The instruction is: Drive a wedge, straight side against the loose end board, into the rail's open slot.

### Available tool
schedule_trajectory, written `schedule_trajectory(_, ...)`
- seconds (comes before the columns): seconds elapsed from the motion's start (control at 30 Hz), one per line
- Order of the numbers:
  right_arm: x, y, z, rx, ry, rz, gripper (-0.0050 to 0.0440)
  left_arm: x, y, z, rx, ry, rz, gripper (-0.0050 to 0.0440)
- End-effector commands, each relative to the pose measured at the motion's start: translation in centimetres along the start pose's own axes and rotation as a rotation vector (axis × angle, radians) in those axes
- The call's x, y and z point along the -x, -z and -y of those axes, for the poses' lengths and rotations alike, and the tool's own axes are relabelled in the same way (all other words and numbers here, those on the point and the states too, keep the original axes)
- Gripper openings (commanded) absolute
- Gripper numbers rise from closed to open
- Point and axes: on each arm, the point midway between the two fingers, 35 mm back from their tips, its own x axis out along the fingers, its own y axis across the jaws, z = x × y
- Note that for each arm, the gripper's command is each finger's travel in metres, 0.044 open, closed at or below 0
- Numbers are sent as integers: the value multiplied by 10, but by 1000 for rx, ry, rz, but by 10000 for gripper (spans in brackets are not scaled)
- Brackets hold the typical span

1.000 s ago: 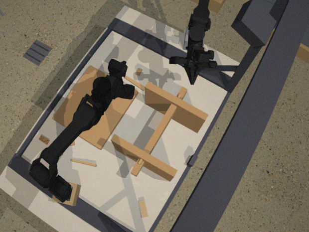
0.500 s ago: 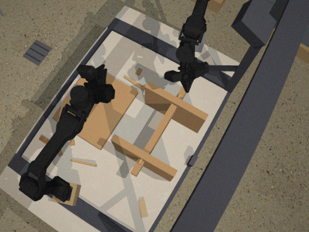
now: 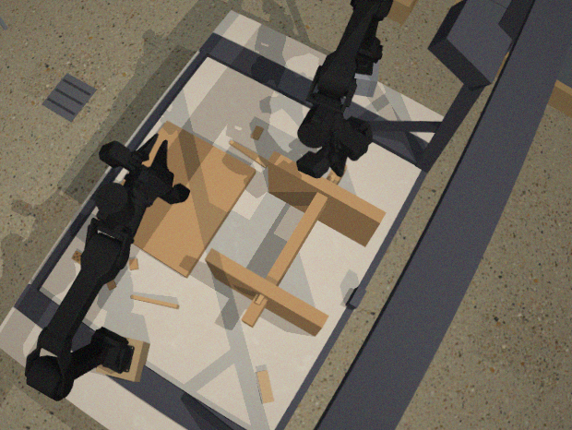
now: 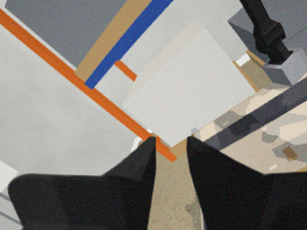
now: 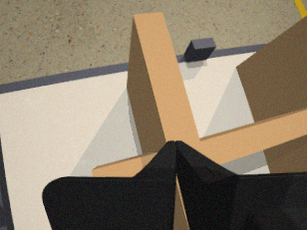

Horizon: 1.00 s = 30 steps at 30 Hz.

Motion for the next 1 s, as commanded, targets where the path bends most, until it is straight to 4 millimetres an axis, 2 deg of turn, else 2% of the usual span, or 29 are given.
schedule_trajectory(0.0,2,5,6,60,-101,-5,-50,23,11,-14,175,-49,34,96)
schedule_trajectory(0.23,-6,16,2,103,-233,11,-50,51,33,-20,433,-93,62,96)
schedule_trajectory(0.33,-6,15,1,111,-241,10,-50,49,28,-23,425,-95,72,96)
schedule_trajectory(0.43,-6,18,2,115,-264,21,-50,61,44,-20,528,-112,65,96)
schedule_trajectory(0.67,-6,20,1,120,-284,32,-50,87,64,-20,790,-148,117,96)
schedule_trajectory(0.77,3,13,0,136,-254,37,-50,91,64,-23,831,-154,136,96)
schedule_trajectory(0.87,3,13,1,136,-252,37,-50,91,64,-23,830,-154,138,96)
schedule_trajectory(0.93,-2,16,-2,128,-265,34,-50,87,53,-30,796,-153,145,96)
schedule_trajectory(0.97,-2,17,-3,128,-265,34,-50,85,54,-27,780,-148,133,96)
